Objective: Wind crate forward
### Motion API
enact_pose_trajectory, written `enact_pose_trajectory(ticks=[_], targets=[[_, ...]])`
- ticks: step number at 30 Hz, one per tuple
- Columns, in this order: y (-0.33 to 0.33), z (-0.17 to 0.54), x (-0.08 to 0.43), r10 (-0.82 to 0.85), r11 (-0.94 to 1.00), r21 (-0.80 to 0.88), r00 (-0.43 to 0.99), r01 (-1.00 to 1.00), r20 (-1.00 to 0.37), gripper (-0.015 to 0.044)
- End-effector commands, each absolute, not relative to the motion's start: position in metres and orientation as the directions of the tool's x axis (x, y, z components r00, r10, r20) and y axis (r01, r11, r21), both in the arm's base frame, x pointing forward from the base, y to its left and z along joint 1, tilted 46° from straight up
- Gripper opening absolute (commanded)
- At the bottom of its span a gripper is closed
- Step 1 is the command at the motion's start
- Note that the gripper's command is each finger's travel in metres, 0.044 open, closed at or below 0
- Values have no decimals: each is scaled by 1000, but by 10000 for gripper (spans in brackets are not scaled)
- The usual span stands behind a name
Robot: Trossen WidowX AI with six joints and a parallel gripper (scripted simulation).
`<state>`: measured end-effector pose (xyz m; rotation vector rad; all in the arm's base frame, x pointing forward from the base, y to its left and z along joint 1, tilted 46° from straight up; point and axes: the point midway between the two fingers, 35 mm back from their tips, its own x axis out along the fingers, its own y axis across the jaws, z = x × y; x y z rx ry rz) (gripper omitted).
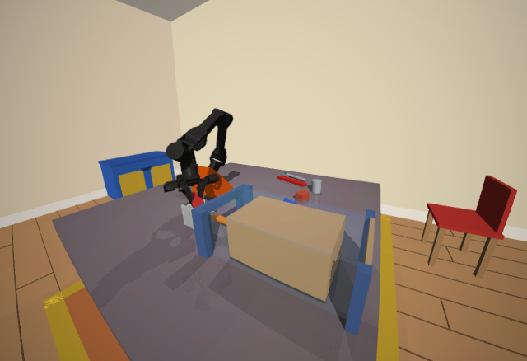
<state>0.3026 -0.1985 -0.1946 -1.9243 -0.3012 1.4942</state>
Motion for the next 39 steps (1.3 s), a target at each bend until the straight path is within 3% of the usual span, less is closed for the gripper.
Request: enact_pose_trajectory(ticks=[1,39], targets=[[-179,-182,312,595,-719,-667,324,-196,-736,0],[-141,-146,312,598,-716,-670,323,-196,-733,0]])
